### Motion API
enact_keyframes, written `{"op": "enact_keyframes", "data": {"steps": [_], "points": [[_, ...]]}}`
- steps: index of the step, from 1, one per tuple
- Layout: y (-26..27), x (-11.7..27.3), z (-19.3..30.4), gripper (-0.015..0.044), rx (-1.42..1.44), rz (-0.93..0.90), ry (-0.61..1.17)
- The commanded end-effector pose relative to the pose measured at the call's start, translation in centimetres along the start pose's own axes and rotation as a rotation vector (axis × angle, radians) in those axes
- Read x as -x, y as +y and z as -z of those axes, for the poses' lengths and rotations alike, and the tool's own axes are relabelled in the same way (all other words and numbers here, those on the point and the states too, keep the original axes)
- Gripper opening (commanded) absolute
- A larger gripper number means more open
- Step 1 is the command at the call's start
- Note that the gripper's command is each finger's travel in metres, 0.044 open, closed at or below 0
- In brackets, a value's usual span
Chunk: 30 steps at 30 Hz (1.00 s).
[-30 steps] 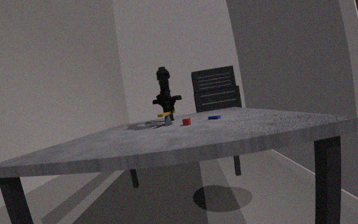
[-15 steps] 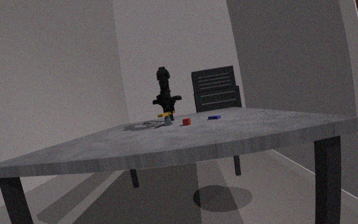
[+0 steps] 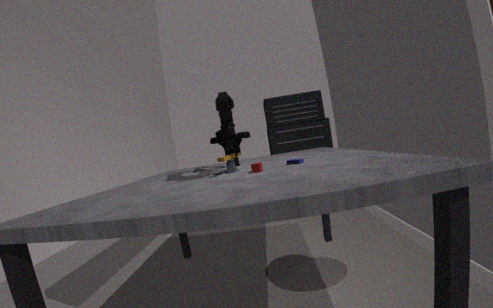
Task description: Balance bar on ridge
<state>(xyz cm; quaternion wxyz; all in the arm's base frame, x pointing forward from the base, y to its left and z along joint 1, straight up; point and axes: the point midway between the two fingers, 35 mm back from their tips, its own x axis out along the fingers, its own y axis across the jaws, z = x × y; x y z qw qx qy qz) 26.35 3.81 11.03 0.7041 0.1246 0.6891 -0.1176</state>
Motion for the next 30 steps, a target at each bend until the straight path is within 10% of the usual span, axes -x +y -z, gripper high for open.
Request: {"op": "enact_keyframes", "data": {"steps": [1, 30], "points": [[-0.02, -0.07, -0.09, 0.0000, 0.003, 0.001, -0.004], [-0.02, -0.30, -0.10, 0.0000, 0.003, 0.001, -0.004]]}}
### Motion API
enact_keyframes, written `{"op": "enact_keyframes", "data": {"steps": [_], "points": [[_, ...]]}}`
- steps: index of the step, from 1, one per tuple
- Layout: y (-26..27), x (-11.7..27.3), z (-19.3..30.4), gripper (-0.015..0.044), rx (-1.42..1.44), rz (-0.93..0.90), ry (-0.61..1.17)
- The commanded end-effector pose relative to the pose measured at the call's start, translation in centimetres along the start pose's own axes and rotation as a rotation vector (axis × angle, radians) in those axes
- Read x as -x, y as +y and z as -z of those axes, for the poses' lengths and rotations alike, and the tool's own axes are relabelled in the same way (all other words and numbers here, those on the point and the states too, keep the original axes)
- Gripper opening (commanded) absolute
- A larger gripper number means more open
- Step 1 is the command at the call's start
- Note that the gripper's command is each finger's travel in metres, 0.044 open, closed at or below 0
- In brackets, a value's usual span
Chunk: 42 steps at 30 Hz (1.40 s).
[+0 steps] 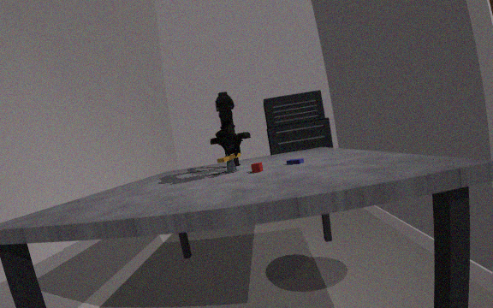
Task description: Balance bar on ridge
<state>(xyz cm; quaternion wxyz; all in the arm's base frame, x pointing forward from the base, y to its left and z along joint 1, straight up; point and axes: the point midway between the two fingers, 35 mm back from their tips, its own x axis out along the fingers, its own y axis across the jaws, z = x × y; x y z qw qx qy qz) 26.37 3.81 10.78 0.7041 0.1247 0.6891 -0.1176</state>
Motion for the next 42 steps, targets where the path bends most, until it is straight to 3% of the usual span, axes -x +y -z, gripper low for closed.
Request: {"op": "enact_keyframes", "data": {"steps": [1, 42], "points": [[-0.02, -0.06, -0.09, 0.0000, 0.003, 0.001, -0.004], [-0.05, -0.40, -0.01, 0.0000, 0.003, 0.001, -0.004]]}}
